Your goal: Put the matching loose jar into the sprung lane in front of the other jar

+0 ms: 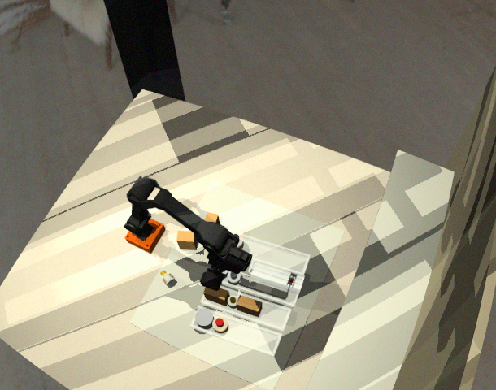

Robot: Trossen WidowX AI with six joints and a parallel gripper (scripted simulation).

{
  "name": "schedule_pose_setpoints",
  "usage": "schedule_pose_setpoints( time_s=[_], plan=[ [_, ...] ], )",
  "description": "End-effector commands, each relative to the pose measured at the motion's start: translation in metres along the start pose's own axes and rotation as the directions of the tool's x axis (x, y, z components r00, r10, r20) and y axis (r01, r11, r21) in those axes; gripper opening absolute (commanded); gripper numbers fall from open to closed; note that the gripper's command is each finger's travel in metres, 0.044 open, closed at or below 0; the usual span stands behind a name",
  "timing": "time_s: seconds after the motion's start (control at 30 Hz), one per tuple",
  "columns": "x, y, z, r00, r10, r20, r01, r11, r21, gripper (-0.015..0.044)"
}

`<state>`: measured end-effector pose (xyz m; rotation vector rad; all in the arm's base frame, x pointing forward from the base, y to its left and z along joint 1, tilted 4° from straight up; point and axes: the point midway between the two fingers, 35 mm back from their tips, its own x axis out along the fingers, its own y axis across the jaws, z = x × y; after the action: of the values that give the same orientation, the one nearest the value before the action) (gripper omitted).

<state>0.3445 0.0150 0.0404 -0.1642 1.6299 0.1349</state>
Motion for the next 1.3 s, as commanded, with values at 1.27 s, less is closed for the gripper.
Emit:
schedule_pose_setpoints(
  time_s=[1.27],
  plan=[
    [0.012, 0.000, 0.007, 1.000, 0.000, 0.027, 0.000, 1.000, 0.004, 0.0000]
  ],
)
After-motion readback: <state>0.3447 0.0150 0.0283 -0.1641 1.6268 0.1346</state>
